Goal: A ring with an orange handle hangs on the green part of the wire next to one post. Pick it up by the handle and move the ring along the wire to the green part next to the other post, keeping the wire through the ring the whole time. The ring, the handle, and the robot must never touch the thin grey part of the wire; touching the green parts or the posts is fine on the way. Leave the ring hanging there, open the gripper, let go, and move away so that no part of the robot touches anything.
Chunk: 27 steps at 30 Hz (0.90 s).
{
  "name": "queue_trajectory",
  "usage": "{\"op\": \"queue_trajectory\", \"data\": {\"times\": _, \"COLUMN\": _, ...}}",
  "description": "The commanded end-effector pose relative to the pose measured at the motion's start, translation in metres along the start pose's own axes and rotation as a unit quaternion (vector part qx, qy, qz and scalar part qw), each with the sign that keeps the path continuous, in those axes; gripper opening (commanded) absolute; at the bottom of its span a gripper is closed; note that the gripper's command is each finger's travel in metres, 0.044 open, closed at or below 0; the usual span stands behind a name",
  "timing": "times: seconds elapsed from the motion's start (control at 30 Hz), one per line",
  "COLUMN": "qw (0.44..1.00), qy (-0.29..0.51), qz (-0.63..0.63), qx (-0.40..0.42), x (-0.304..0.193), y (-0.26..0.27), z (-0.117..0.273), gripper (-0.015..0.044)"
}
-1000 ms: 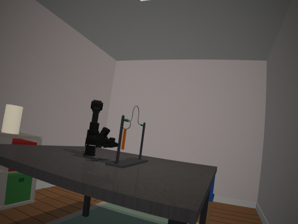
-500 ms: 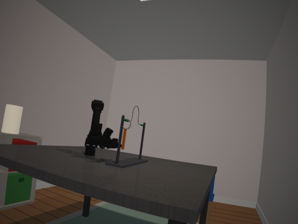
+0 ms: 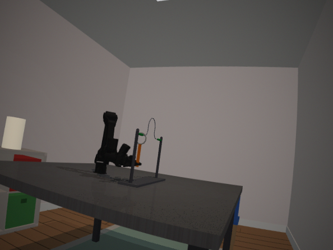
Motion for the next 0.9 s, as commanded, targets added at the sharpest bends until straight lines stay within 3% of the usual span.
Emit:
{"op": "queue_trajectory", "data": {"times": 0.0, "qw": 1.000, "qy": -0.002, "qz": -0.001, "qx": -0.001, "x": 0.000, "y": 0.000, "z": -0.006, "gripper": 0.0160}}
{"op": "queue_trajectory", "data": {"times": 0.8, "qw": 1.000, "qy": -0.003, "qz": -0.001, "qx": -0.001, "x": 0.000, "y": 0.002, "z": -0.017, "gripper": 0.0160}}
{"op": "queue_trajectory", "data": {"times": 0.87, "qw": 1.000, "qy": -0.002, "qz": 0.000, "qx": 0.001, "x": -0.001, "y": 0.002, "z": -0.017, "gripper": 0.0107}}
Point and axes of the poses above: the point midway between the two fingers, 35 mm back from their tips, its own z axis back along the fingers, its own y axis across the jaws, x = y × z, the point moved 9 cm from there along z, back along the fingers, and after that the axes turned 10 degrees about -z, right-handed, at the moved point
